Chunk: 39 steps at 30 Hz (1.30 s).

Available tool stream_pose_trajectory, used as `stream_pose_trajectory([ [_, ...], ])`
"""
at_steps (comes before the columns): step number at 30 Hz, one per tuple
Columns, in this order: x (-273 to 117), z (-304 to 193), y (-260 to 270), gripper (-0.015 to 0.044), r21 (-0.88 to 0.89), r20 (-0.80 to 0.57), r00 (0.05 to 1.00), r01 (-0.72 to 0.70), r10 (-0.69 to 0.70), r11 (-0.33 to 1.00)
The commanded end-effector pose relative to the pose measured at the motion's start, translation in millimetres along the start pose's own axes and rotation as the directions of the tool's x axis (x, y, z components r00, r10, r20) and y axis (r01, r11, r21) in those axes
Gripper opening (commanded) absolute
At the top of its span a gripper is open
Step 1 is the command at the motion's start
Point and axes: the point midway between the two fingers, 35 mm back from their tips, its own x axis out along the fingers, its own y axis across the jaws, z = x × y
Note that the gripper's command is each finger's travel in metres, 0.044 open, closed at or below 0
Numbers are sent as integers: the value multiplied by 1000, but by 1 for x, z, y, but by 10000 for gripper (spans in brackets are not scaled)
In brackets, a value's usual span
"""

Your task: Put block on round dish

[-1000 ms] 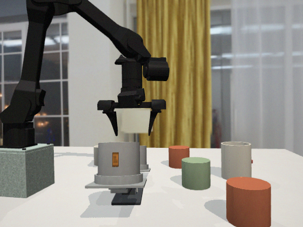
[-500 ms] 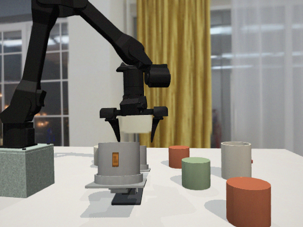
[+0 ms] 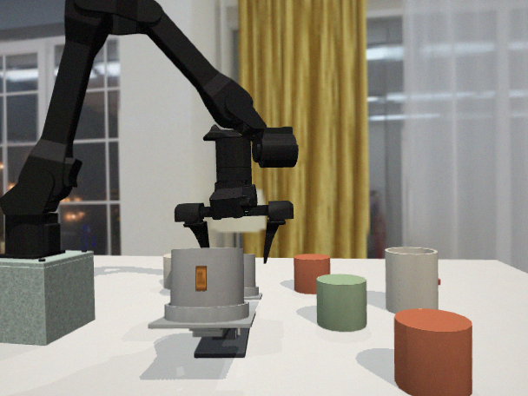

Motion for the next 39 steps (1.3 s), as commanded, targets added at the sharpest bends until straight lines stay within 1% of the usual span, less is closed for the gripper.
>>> stream_pose_trajectory([
  [1,9,1,-3,440,5,6,1000,11,-11,1000],
  [16,30,2,-5,440,5,7,1000,10,-10,1000],
  [35,30,2,-5,313,5,7,1000,10,-10,1000],
  [39,29,2,-5,208,5,7,1000,10,-10,1000],
])
